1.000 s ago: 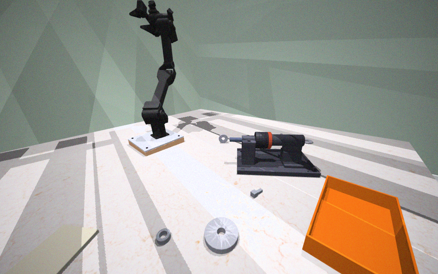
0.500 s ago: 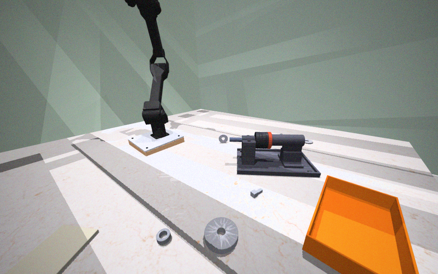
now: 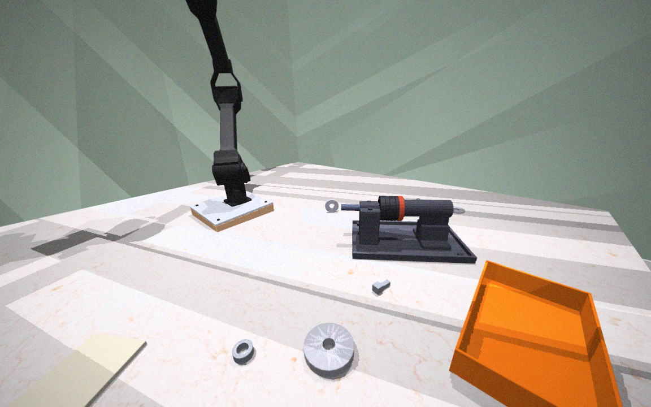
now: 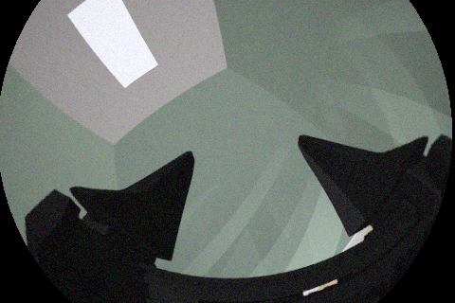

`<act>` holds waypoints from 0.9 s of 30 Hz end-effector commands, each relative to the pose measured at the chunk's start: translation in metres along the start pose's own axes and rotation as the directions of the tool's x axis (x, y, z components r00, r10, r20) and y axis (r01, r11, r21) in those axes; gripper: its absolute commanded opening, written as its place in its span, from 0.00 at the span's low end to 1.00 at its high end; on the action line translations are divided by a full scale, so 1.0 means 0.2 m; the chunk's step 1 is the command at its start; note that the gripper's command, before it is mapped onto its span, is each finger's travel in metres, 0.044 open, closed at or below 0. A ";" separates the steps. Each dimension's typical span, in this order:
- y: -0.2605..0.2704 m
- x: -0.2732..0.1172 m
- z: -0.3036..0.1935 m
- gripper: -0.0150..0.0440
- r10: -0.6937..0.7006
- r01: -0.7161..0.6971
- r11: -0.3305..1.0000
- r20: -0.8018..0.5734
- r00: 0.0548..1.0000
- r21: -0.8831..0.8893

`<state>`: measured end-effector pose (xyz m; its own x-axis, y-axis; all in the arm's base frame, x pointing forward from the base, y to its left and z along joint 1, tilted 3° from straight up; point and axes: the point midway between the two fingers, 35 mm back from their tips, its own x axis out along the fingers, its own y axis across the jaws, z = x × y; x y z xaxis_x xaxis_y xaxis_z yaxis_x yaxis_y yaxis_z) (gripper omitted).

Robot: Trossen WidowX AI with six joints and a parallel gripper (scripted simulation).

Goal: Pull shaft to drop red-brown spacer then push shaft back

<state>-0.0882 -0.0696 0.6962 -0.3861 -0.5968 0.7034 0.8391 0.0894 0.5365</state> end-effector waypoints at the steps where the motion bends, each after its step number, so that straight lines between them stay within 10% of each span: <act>1: 0.27 -0.06 -0.26 1.00 0.183 -0.172 0.972 -0.058 0.981 0.159; 15: 0.83 -0.50 -0.92 1.00 0.626 -0.338 0.666 -0.251 0.739 0.665; 27: 1.07 -1.21 -1.42 1.00 0.868 0.064 0.404 -0.404 0.287 0.913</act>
<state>0.2536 -0.1384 0.5553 0.6475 -0.4814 0.5907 0.0816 0.8146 0.5743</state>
